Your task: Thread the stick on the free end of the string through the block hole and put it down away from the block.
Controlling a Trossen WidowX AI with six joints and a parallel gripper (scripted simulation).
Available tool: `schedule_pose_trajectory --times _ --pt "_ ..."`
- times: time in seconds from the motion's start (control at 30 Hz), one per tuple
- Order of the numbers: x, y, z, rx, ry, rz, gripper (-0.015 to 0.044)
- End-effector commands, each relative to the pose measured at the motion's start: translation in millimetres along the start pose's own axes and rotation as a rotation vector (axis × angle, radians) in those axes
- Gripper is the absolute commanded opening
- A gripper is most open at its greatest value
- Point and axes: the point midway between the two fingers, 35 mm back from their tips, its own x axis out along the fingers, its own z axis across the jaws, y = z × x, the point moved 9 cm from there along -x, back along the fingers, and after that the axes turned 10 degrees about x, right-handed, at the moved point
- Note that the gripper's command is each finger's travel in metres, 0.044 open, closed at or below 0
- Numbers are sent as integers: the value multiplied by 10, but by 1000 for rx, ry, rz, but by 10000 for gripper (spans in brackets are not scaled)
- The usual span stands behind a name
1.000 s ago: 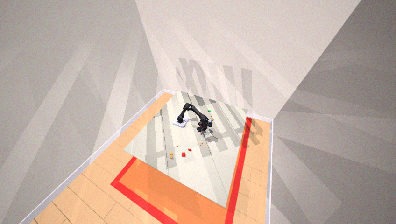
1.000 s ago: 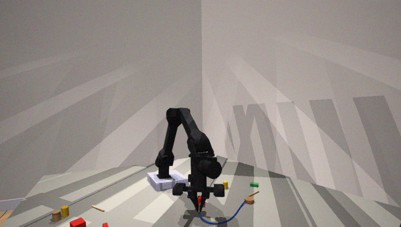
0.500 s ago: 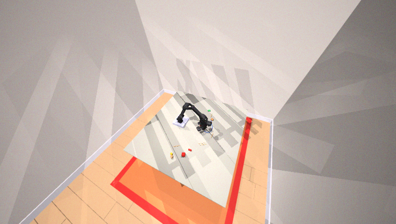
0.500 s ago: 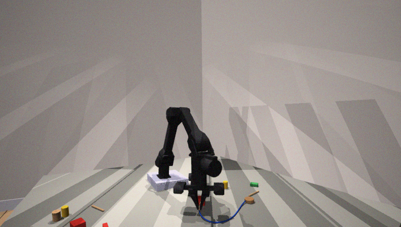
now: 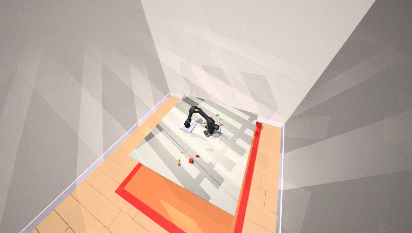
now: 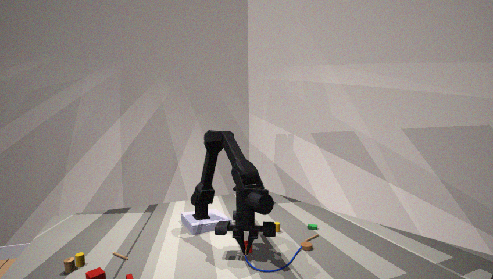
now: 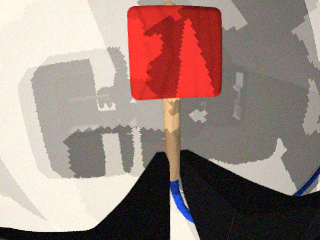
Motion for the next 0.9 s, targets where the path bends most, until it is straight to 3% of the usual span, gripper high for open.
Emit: schedule_pose_trajectory --times 0.0,0.5,0.67,0.77,0.87 --pt "3 -58 22 6 -3 2 0" --pt "3 -234 53 6 -3 1 0" --pt "0 -211 36 -1 -1 -2 120" --pt "-24 -208 33 -1 -1 -2 120" --pt "-394 -187 11 0 -1 -1 120"
